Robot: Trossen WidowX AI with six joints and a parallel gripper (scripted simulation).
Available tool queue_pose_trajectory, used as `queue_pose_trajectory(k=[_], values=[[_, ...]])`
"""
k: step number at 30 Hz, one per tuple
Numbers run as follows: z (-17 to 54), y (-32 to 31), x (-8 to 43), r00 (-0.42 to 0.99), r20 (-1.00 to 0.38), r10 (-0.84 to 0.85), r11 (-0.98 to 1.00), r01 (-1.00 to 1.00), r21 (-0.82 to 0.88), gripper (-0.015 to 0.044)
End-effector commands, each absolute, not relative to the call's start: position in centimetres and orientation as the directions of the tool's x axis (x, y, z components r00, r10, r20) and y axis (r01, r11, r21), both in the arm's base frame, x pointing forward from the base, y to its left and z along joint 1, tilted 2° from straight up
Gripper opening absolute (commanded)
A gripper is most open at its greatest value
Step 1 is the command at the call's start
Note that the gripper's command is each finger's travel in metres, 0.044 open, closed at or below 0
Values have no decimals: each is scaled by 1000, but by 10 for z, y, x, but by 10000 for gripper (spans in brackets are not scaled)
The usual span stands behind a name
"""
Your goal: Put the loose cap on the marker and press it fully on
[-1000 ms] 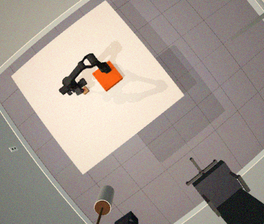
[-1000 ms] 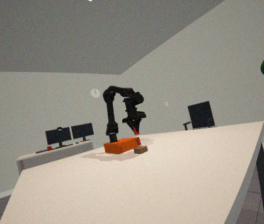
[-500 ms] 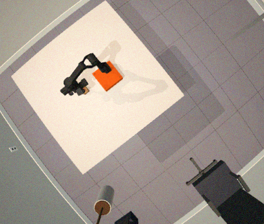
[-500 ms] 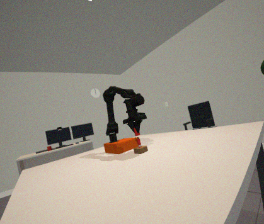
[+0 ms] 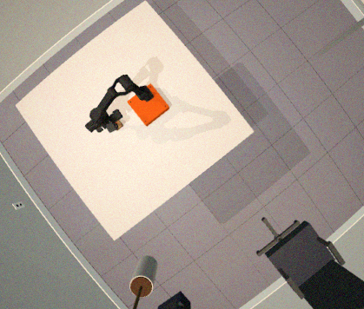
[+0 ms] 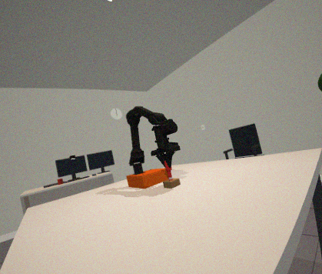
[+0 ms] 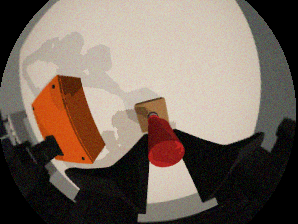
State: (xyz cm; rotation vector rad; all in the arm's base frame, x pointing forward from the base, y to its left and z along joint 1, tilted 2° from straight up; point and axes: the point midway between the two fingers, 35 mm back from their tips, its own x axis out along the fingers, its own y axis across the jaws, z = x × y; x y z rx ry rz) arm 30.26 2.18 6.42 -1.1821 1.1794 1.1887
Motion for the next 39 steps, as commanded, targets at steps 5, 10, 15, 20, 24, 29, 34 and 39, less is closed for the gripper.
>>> queue_pose_trajectory(k=[5, 10, 15, 20, 24, 29, 34, 39], values=[[50, 23, 300, 17, -999, 32, 28, -999, -16, 0], [42, 23, 299, 17, -999, 32, 28, -999, -16, 0], [34, 23, 298, 17, -999, 32, 28, -999, -16, 0], [26, 23, 298, 17, -999, 32, 28, -999, -16, 0], [21, 23, 298, 17, -999, 32, 28, -999, -16, 0], [15, 24, 299, 17, -999, 32, 28, -999, -16, 0], [17, 24, 300, 20, -999, 31, 23, -1000, -20, 105], [17, 24, 300, 20, -999, 31, 23, -1000, -20, 236]])
